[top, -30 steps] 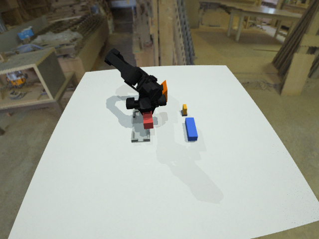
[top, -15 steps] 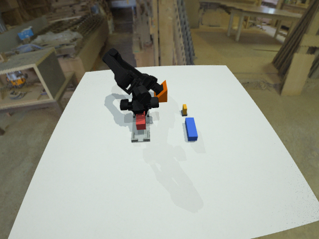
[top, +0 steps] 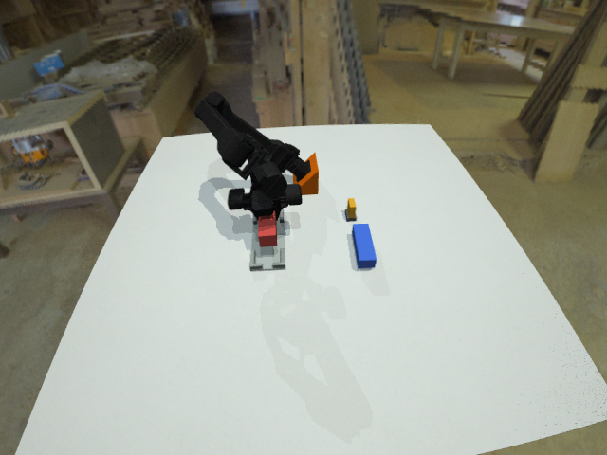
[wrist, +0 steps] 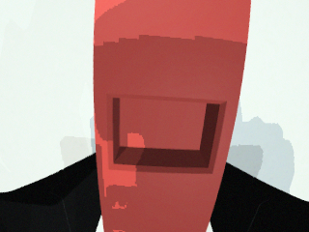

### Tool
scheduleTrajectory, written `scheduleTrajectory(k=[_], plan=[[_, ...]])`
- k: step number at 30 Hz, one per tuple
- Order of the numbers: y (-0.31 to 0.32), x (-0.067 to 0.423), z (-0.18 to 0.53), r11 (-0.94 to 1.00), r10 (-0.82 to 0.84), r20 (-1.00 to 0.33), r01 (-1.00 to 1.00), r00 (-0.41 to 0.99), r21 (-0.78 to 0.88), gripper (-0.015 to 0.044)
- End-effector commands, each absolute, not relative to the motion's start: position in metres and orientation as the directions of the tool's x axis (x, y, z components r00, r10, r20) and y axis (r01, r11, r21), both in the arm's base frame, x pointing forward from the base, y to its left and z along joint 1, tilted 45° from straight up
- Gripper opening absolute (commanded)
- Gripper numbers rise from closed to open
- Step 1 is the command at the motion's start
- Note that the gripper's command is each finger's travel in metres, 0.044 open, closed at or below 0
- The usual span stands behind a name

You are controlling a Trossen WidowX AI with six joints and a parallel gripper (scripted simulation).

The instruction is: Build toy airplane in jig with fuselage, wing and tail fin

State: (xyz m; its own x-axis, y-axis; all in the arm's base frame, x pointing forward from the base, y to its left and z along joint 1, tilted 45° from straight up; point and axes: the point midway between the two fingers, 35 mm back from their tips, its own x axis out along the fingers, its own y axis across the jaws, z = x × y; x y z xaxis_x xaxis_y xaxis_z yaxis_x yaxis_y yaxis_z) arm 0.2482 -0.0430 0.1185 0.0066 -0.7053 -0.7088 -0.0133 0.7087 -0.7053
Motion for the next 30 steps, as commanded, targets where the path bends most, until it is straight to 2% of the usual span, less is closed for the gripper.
scheduleTrajectory(k=[1,30], plan=[[-0.043,0.249,0.119,0.706,-0.708,-0.706,-0.015,0.012,-0.708,0.0195],[-0.063,0.25,0.1,0.706,-0.708,-0.706,-0.015,0.013,-0.708,0.0195]])
